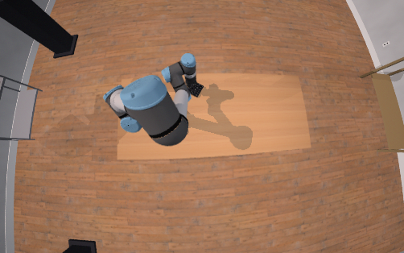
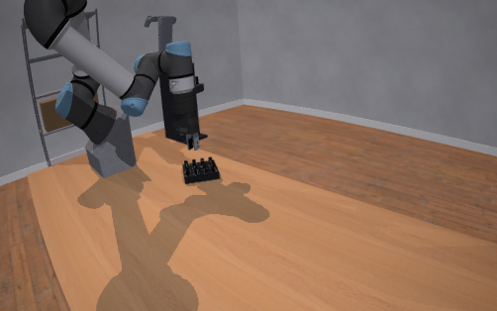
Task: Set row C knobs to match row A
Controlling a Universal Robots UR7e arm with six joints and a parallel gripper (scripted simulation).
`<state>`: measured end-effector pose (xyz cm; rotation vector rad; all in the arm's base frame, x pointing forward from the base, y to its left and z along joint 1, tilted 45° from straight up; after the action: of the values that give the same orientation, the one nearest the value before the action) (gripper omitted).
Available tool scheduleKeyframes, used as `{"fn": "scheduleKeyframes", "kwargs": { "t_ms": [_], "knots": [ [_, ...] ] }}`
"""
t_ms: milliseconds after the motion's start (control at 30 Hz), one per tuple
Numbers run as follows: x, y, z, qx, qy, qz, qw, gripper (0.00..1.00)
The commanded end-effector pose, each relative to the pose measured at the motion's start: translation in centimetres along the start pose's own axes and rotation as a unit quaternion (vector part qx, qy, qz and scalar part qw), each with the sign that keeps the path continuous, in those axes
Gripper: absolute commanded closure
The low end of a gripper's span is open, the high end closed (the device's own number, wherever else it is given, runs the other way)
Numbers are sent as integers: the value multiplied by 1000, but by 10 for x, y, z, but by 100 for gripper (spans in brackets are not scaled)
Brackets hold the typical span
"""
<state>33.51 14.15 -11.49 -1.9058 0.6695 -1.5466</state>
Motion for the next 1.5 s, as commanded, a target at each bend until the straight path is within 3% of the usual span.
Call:
{"fn": "scheduleKeyframes", "kwargs": {
  "t_ms": [0, 700, 1167, 1467],
  "knots": [
    [2, -2, 2, -4, 78, -3, 997, 54],
    [9, -7, 8, -3, 262, -4, 965, 54],
    [17, -10, 12, -2, 394, -4, 919, 54],
    [17, -10, 12, -2, 404, -4, 915, 54]
  ]
}}
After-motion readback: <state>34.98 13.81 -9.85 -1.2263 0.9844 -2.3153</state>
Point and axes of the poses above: the point where the finger pads meet when closed, its own y axis out along the fingers, its own z axis across the jaws, x = y × z, the point moved 9 cm from there along -y, back along the fingers, and after that the axes turned 8 degrees about y, right-handed, at the moved point
